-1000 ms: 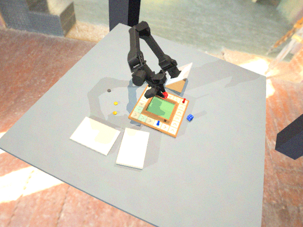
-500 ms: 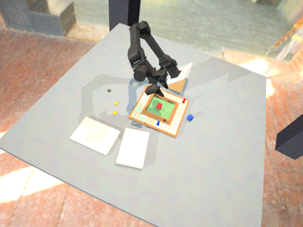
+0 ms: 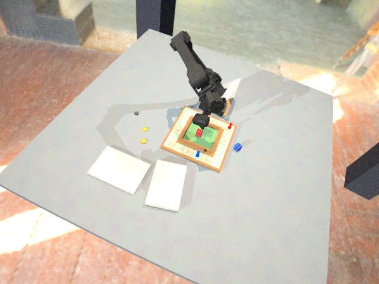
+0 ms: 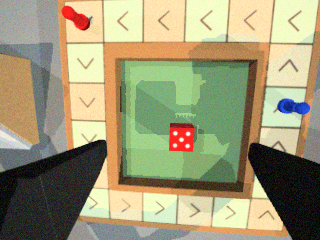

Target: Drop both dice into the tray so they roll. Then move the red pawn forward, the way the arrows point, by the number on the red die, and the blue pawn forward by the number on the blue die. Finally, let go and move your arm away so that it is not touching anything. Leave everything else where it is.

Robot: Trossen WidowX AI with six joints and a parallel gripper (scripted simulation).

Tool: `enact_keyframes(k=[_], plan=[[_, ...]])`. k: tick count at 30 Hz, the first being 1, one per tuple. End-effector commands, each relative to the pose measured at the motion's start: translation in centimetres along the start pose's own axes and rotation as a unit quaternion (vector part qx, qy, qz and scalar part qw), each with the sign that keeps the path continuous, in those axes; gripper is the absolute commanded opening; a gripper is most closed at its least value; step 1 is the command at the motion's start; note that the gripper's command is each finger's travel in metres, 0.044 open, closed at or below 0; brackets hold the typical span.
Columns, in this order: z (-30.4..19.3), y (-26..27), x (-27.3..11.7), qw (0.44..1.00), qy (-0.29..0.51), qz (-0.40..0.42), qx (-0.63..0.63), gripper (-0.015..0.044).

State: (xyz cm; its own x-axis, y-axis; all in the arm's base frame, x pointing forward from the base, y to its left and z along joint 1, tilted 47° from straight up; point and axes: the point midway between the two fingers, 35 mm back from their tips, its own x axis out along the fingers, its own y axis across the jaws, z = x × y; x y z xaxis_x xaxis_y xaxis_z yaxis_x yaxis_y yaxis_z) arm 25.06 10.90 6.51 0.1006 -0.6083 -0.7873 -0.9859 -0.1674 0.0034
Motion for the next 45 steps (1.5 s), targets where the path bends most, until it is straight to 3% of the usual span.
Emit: enact_keyframes(k=[1,4,6,11,16,21,39,45], plan=[[0.1,-0.5,0.2,0.997,0.072,-0.029,0.000,0.0440],[0.2,-0.1,0.1,0.999,0.031,-0.010,-0.004,0.0440],[0.7,-0.2,0.2,0.999,0.031,-0.011,0.024,0.0387],[4.2,-0.7,1.0,0.972,0.033,-0.019,0.231,0.0275],[7.9,-0.9,2.1,0.900,0.034,-0.030,0.435,0.0275],[11.5,-0.6,3.4,0.789,0.032,-0.042,0.612,0.0275],[17.3,1.2,6.4,0.510,0.018,-0.067,0.857,0.0275],[17.4,1.1,6.5,0.507,0.018,-0.068,0.859,0.0275]])
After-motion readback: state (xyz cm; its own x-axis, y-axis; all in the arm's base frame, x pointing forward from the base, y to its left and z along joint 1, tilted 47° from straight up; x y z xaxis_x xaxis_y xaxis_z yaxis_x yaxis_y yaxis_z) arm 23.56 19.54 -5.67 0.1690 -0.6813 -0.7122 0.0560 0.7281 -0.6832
